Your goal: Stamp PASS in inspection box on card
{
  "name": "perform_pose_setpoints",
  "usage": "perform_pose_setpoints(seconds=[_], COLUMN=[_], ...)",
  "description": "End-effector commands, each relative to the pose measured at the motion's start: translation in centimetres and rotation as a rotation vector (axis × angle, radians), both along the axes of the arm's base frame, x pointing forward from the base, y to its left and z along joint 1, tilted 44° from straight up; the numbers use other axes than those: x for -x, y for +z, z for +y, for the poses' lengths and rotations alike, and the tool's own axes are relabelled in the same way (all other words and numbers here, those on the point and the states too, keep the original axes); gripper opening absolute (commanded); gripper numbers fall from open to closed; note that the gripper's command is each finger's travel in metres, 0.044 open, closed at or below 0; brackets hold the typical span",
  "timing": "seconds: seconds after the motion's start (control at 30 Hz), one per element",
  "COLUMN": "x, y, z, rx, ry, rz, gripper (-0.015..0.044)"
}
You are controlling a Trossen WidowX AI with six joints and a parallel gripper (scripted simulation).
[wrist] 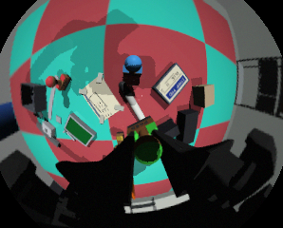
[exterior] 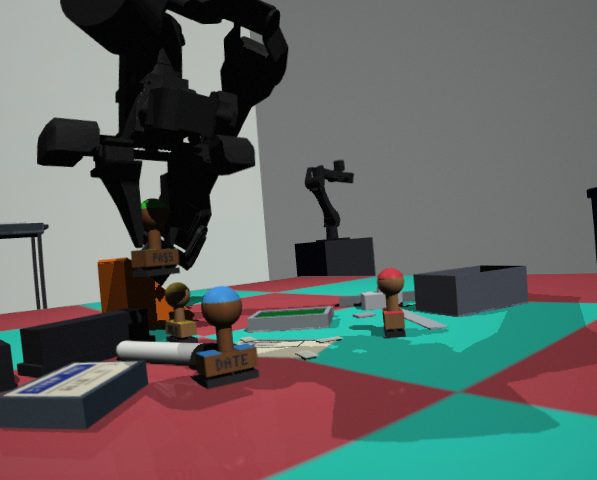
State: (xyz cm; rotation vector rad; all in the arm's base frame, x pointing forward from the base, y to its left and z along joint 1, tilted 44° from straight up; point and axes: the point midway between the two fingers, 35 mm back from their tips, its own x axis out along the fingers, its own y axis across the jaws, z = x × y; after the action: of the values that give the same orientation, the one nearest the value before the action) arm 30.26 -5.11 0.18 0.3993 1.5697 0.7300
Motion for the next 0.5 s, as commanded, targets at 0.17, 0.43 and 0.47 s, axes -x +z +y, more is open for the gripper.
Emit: perform_pose_setpoints(seconds=[0.17, 0.43, 0.47], x=[0.9, 2.3, 2.6], y=[3.7, 6.6, 6.9], z=[3.5, 6.4, 6.8], rx=[-0.002, -0.005, -0.005], ry=[-0.009, -0.009, -0.009], rz=[0.003, 0.003, 0.004], gripper=[0.0000, 0.0000, 0.0000])
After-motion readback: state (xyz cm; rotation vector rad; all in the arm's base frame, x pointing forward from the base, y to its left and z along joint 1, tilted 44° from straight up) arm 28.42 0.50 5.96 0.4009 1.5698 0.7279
